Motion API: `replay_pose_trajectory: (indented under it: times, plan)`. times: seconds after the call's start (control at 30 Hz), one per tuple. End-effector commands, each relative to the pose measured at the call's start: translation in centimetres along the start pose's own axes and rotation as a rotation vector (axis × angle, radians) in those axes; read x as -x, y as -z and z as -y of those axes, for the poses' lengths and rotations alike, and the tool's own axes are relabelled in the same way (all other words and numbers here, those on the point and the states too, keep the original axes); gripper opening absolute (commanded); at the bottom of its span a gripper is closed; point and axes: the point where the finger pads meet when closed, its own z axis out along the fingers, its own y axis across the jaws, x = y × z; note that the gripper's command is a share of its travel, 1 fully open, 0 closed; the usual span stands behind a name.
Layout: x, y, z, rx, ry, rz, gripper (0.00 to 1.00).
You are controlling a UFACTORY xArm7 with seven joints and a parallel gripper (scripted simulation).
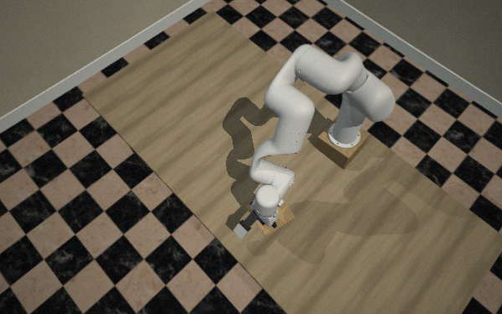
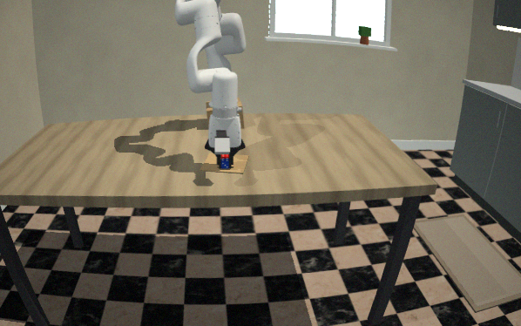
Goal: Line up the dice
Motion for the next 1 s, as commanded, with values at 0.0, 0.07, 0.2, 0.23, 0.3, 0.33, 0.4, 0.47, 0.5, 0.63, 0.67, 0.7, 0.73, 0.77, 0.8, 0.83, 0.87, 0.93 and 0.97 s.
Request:
replay_pose_trajectory:
  times: [0.0, 0.07, 0.2, 0.23, 0.3, 0.33, 0.4, 0.47, 0.5, 0.63, 0.67, 0.7, 0.73, 0.77, 0.8, 0.83, 0.87, 0.93, 0.97]
  plan:
    - [-0.17, 0.15, 0.02, 0.000, 0.000, -0.004, 0.21]
    - [-0.17, 0.15, 0.02, 0.000, 0.000, -0.004, 0.21]
    - [-0.19, 0.15, 0.03, 0.000, 0.000, -0.004, 0.21]
    - [-0.20, 0.15, 0.04, 0.000, 0.000, -0.004, 0.21]
    - [-0.23, 0.15, 0.06, 0.000, 0.000, -0.004, 0.21]
    - [-0.25, 0.15, 0.08, 0.000, 0.000, -0.004, 0.21]
    - [-0.25, 0.15, 0.08, 0.000, 0.000, -0.004, 0.21]
    - [-0.29, 0.15, 0.11, 0.000, 0.000, -0.004, 0.21]
    - [-0.30, 0.15, 0.13, 0.000, 0.000, -0.004, 0.21]
    - [-0.35, 0.15, 0.17, 0.000, 0.000, -0.004, 0.21]
    - [-0.36, 0.15, 0.17, 0.000, 0.000, -0.004, 0.21]
    - [-0.36, 0.15, 0.17, 0.000, 0.000, -0.004, 0.21]
    - [-0.36, 0.15, 0.17, 0.000, 0.000, -0.004, 0.21]
    - [-0.36, 0.15, 0.17, 0.000, 0.000, -0.004, 0.21]
    - [-0.36, 0.15, 0.17, 0.000, 0.000, -0.004, 0.21]
    - [-0.36, 0.15, 0.17, 0.000, 0.000, -0.004, 0.21]
    - [-0.36, 0.15, 0.17, 0.000, 0.000, -0.004, 0.21]
    - [-0.36, 0.15, 0.17, 0.000, 0.000, -0.004, 0.21]
    - [-0.36, 0.15, 0.17, 0.000, 0.000, -0.004, 0.21]
